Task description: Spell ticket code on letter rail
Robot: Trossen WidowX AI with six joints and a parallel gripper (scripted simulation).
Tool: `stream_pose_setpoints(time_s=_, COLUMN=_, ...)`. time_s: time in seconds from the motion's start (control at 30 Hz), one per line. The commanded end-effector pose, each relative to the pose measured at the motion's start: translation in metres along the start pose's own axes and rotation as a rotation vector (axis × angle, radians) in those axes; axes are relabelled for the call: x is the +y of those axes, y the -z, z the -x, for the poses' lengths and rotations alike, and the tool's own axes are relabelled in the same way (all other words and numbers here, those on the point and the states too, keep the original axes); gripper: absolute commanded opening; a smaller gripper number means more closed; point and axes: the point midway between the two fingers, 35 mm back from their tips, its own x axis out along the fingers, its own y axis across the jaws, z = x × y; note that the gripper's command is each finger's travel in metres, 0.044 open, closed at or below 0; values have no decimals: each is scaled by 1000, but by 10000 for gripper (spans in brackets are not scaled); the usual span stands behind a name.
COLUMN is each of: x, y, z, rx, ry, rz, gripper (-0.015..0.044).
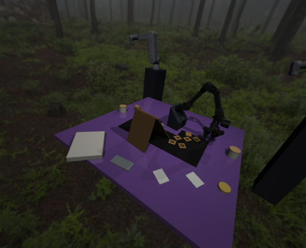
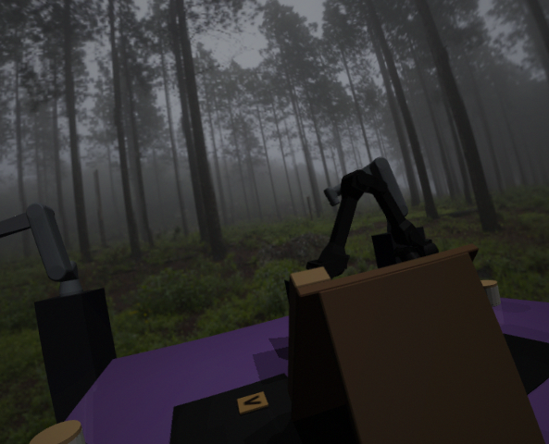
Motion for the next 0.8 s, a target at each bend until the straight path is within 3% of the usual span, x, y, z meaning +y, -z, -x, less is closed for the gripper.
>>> stream_pose_setpoints(time_s=0.0, x=-37, y=14, z=-28, rx=78, ry=46, rz=-37, gripper=440)
stream_pose_setpoints(time_s=0.3, x=-139, y=61, z=-70, rx=254, ry=141, rz=-174, gripper=440)
stream_pose_setpoints(time_s=0.77, x=-264, y=152, z=-66, rx=375, ry=174, rz=-565, gripper=440)
